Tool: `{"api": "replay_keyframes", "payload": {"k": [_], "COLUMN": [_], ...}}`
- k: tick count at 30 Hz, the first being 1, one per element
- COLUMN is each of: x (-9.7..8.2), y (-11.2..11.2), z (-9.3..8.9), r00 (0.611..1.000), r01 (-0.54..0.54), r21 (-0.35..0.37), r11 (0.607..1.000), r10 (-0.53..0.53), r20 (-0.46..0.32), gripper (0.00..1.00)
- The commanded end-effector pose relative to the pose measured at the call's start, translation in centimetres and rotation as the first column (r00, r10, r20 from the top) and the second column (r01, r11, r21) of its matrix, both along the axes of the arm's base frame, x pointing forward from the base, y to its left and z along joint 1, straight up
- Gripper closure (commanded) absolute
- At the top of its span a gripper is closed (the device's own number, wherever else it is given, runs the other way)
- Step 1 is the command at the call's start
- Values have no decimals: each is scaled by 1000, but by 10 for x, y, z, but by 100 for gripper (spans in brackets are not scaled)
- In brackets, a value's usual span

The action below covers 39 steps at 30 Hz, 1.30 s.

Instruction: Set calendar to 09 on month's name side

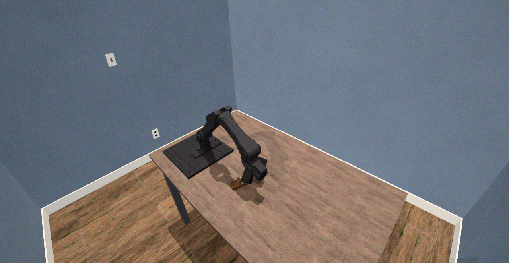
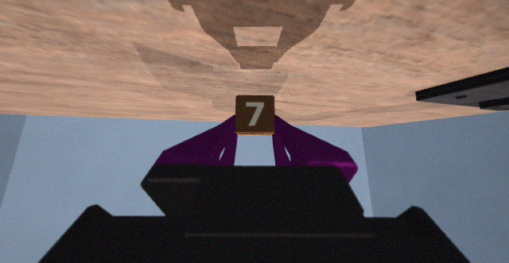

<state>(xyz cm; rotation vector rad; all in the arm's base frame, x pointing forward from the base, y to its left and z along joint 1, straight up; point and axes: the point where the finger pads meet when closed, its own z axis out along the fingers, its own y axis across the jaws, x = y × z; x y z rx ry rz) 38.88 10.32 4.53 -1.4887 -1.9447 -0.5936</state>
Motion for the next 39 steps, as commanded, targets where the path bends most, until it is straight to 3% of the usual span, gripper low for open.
{"api": "replay_keyframes", "payload": {"k": [1,21,39], "x": [3,3,3], "y": [1,1,1], "z": [1,-26,-29], "r00": [1000,1000,1000], "r01": [2,2,2], "r21": [10,10,10], "r11": [1000,1000,1000], "r10": [-3,-3,-3], "r20": [18,18,18], "gripper": [73,73,73]}}
